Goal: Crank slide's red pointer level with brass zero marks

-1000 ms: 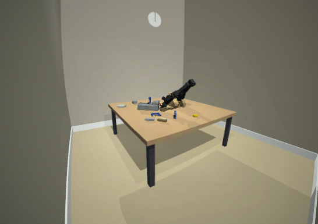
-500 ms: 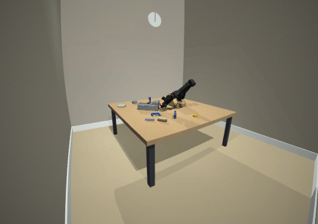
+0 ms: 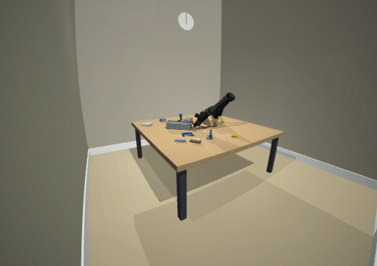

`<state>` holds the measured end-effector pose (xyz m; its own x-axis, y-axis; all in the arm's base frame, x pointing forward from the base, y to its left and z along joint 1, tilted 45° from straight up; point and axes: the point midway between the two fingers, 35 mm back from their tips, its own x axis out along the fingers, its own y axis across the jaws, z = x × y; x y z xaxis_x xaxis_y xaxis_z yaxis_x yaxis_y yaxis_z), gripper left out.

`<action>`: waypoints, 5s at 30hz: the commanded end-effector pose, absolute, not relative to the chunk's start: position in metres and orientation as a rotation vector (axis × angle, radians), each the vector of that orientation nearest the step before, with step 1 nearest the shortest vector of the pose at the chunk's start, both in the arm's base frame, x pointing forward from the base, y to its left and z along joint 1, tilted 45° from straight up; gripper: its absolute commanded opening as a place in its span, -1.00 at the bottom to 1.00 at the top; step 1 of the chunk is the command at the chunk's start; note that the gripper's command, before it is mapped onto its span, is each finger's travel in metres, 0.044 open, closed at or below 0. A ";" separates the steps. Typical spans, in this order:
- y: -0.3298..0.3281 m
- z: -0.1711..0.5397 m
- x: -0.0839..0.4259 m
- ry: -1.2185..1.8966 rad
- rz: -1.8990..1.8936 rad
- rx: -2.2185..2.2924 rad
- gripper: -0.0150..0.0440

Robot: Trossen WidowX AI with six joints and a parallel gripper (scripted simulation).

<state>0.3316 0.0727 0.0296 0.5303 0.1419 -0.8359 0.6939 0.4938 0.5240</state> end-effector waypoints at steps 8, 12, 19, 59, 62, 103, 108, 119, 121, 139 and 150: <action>0.077 0.035 0.338 0.968 -0.389 1.033 -0.49; 0.077 0.036 0.338 0.968 -0.389 1.033 -0.49; 0.077 0.036 0.339 0.967 -0.389 1.033 -0.49; 0.077 0.038 0.340 0.967 -0.389 1.033 -0.49; 0.077 0.038 0.340 0.967 -0.389 1.033 -0.49; 0.078 0.040 0.341 0.967 -0.389 1.034 -0.49; 0.078 0.040 0.341 0.967 -0.389 1.034 -0.49; 0.078 0.041 0.341 0.967 -0.389 1.034 -0.49; 0.078 0.041 0.341 0.967 -0.389 1.034 -0.49; 0.078 0.041 0.342 0.967 -0.389 1.034 -0.49; 0.078 0.042 0.342 0.967 -0.389 1.034 -0.49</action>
